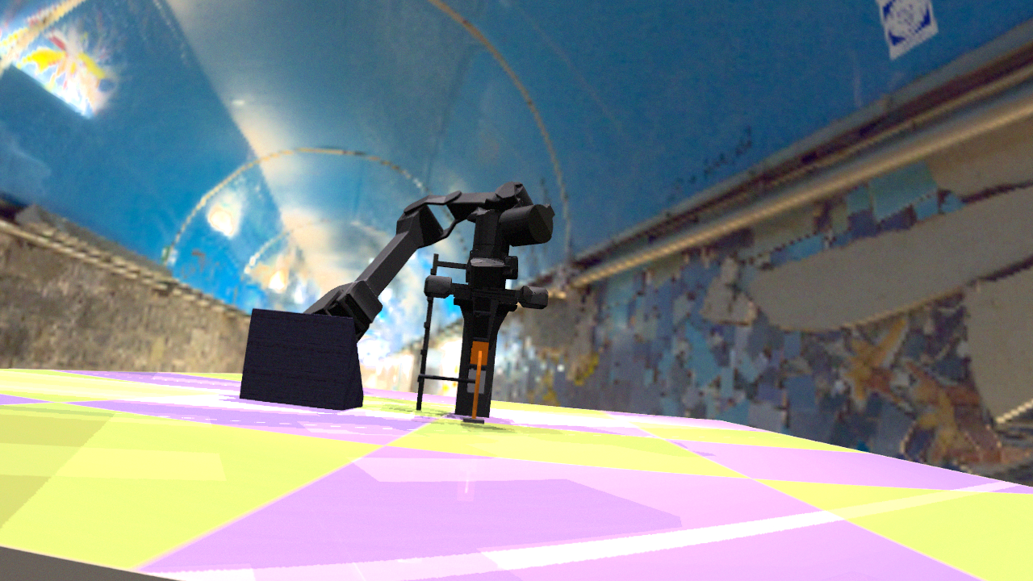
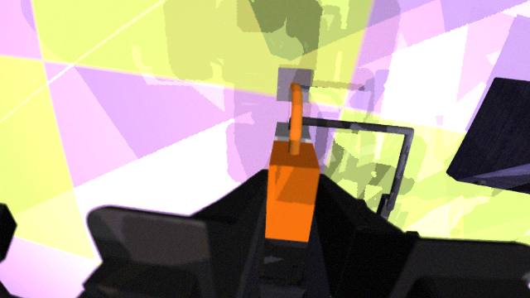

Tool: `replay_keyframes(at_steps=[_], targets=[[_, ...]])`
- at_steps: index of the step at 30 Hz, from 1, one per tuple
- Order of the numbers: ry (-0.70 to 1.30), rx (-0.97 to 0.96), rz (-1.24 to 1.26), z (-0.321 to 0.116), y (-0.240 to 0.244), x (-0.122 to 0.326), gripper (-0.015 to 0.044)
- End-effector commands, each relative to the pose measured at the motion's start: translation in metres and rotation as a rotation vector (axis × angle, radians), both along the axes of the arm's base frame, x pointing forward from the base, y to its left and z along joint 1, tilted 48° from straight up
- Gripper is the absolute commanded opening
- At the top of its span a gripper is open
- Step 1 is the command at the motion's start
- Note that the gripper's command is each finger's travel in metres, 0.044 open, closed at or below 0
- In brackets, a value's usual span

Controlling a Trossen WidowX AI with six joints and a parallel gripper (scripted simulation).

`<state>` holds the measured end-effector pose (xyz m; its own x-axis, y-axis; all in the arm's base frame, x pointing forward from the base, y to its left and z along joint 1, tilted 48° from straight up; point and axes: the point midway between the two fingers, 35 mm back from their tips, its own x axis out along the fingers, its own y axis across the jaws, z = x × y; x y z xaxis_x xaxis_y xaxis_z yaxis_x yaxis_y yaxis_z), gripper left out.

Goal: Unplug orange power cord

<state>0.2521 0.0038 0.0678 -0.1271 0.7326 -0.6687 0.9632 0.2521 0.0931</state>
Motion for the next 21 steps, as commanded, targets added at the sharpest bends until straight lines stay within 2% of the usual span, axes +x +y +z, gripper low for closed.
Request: replay_keyframes(at_steps=[1, 21], targets=[[-0.008, -0.014, -0.003, -0.007, -0.009, 0.004, 0.0000], [-0.009, -0.015, -0.005, -0.028, -0.032, 0.013, 0.0000]])
